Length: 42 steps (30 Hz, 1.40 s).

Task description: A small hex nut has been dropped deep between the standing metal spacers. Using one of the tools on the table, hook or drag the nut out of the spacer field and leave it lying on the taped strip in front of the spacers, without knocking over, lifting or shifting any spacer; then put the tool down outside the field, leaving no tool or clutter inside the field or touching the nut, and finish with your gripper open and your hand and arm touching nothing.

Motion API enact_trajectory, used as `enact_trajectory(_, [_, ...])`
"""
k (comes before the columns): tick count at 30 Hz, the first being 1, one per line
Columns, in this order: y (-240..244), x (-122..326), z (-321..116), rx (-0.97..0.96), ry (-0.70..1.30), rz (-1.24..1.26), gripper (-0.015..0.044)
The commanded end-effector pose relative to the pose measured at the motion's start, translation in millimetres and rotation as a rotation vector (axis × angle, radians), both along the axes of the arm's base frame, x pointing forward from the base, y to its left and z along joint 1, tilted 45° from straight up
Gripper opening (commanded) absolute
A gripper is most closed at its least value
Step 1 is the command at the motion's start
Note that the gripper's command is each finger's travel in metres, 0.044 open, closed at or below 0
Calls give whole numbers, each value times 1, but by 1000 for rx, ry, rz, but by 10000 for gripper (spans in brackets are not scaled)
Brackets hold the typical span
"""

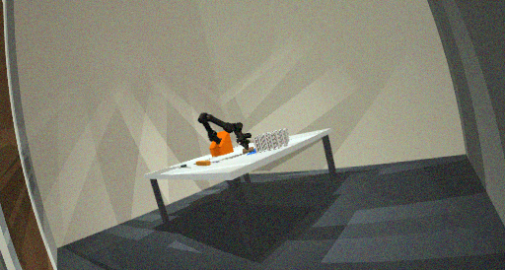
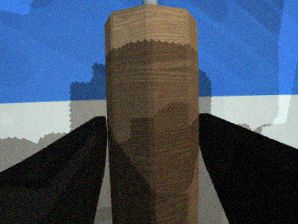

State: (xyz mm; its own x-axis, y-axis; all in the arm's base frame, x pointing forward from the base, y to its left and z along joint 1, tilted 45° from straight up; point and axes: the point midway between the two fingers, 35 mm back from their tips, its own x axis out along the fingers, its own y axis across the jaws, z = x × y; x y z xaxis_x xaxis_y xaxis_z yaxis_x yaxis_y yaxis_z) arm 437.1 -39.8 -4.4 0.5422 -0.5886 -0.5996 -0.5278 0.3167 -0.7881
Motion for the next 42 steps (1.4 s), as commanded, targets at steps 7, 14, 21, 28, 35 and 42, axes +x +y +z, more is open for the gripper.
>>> enact_trajectory(7, [-3,-5,3,0,1,4,0])
enact_trajectory(14, [-5,-8,4,-1,1,4,0])
enact_trajectory(21, [-7,-12,5,-1,1,3,0])
enact_trajectory(28, [-9,-15,7,-1,2,3,0])
enact_trajectory(35, [-12,-19,8,-1,2,3,0])
enact_trajectory(42, [-14,-22,9,-1,2,3,0])
